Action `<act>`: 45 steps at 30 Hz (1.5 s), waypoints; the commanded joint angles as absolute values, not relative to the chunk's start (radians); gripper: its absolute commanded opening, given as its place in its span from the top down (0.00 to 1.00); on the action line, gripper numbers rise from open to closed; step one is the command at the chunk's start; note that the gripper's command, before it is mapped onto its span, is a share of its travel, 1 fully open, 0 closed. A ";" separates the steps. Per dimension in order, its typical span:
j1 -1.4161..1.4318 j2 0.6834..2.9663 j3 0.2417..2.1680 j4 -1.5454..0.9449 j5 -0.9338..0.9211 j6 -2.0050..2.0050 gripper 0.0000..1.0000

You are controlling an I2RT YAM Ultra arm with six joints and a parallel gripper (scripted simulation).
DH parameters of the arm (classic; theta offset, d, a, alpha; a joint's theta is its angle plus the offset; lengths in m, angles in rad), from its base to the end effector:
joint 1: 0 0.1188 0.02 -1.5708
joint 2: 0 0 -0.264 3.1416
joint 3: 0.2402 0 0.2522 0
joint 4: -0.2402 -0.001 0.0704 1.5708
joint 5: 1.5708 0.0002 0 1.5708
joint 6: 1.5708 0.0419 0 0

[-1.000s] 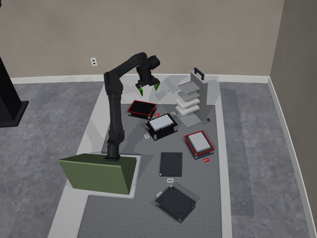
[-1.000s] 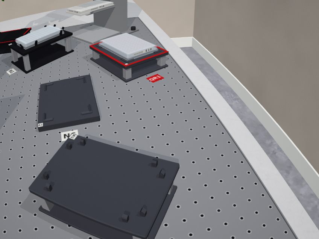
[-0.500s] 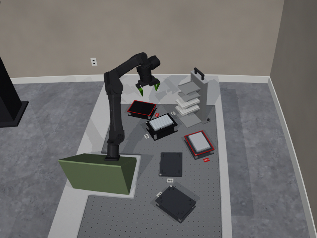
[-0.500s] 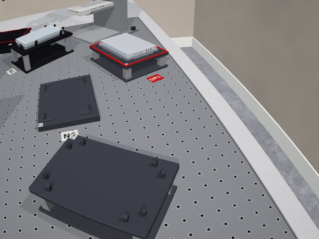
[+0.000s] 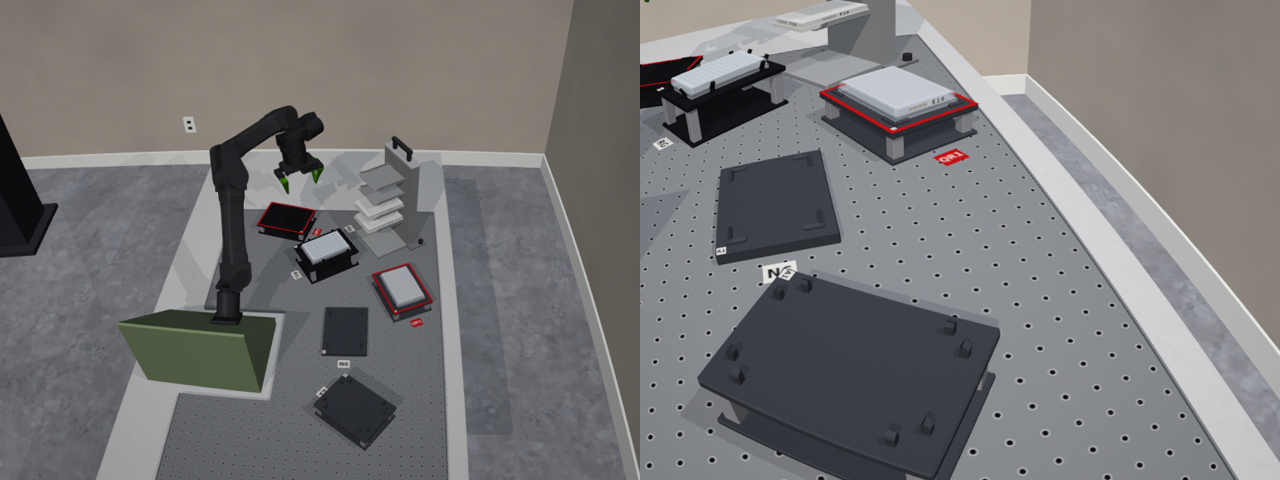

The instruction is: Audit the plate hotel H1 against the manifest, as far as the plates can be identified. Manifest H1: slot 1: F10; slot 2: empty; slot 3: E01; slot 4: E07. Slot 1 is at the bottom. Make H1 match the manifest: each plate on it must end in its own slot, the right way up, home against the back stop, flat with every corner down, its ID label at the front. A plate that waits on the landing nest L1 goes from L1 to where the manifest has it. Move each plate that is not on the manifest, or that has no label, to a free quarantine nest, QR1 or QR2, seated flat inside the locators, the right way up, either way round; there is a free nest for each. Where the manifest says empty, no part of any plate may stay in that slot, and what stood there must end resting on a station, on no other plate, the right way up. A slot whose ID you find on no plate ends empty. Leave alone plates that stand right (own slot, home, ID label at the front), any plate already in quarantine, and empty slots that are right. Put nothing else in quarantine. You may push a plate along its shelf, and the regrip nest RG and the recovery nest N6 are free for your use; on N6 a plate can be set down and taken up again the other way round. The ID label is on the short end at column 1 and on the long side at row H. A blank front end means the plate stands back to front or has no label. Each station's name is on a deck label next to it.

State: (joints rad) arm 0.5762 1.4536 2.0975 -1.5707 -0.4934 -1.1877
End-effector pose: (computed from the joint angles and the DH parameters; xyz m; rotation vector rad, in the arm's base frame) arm 0.1675 0.1337 0.4901 -1.9551 1.3520 0.3310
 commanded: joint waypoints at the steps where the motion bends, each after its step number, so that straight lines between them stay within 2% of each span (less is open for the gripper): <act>1: 0.574 1.445 2.101 -1.571 -0.499 -1.188 0.00; 35: 0.553 1.442 2.081 -1.571 -0.504 -1.189 0.00; 36: 0.239 1.396 1.907 -1.571 -0.667 -1.249 0.00; 40: -0.088 1.396 1.691 -1.571 -0.732 -1.308 0.00; 42: -0.088 1.396 1.691 -1.571 -0.732 -1.308 0.00; 43: -0.070 1.397 1.689 -1.571 -0.680 -1.042 0.00; 45: -0.046 1.409 1.684 -1.571 -0.672 -0.906 0.00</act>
